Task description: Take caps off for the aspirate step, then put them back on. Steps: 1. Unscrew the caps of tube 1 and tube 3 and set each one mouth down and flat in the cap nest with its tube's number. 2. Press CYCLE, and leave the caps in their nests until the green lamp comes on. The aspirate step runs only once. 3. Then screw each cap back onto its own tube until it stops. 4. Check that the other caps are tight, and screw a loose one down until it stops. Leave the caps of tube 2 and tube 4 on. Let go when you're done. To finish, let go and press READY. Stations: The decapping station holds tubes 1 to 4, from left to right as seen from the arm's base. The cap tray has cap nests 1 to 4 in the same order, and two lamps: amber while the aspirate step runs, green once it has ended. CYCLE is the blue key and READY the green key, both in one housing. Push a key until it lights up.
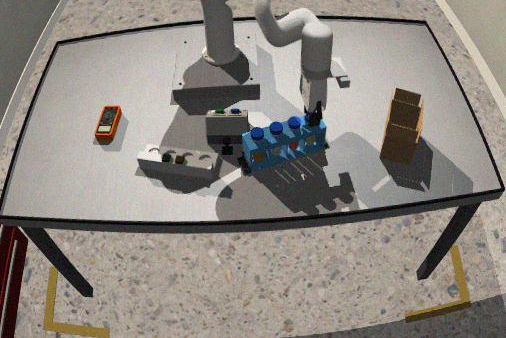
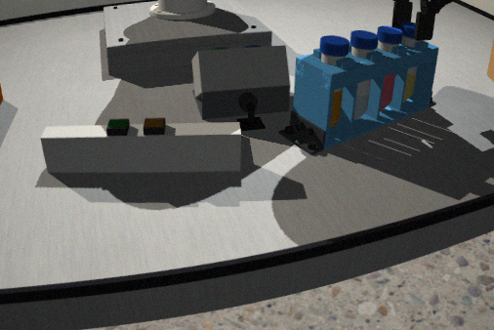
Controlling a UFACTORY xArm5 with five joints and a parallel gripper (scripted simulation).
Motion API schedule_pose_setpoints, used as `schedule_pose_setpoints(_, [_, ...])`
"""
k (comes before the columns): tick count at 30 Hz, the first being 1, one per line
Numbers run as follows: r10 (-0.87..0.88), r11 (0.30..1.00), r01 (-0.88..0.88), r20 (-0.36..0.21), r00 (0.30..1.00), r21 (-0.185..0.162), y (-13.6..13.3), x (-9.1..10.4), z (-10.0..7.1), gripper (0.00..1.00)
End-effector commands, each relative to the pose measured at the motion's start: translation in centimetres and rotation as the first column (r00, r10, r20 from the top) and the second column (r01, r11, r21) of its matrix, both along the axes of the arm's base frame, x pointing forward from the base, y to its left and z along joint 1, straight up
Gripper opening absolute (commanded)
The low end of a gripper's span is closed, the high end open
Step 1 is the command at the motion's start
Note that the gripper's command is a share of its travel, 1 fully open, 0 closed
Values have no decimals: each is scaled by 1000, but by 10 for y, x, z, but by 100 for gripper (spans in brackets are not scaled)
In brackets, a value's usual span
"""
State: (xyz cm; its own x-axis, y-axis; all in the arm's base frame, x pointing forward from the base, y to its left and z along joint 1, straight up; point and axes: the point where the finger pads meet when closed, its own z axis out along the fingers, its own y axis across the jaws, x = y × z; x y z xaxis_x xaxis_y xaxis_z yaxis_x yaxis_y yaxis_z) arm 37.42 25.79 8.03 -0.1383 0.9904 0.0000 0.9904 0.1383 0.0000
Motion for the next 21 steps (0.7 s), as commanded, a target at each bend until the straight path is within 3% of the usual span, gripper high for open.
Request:
schedule_pose_setpoints(1, [-276, 961, 276, 3, 961, 4, 1, 1, 2, 46])
schedule_pose_setpoints(9, [-559, 829, 559, 2, 829, 4, 1, 1, 2, 46])
schedule_pose_setpoints(17, [-559, 829, 559, 2, 829, 4, 1, 1, 2, 46])
schedule_pose_setpoints(18, [-559, 829, 559, 2, 829, 4, 1, 1, 2, 0])
schedule_pose_setpoints(21, [-559, 829, 559, 2, 829, 4, 1, 1, 2, 0])
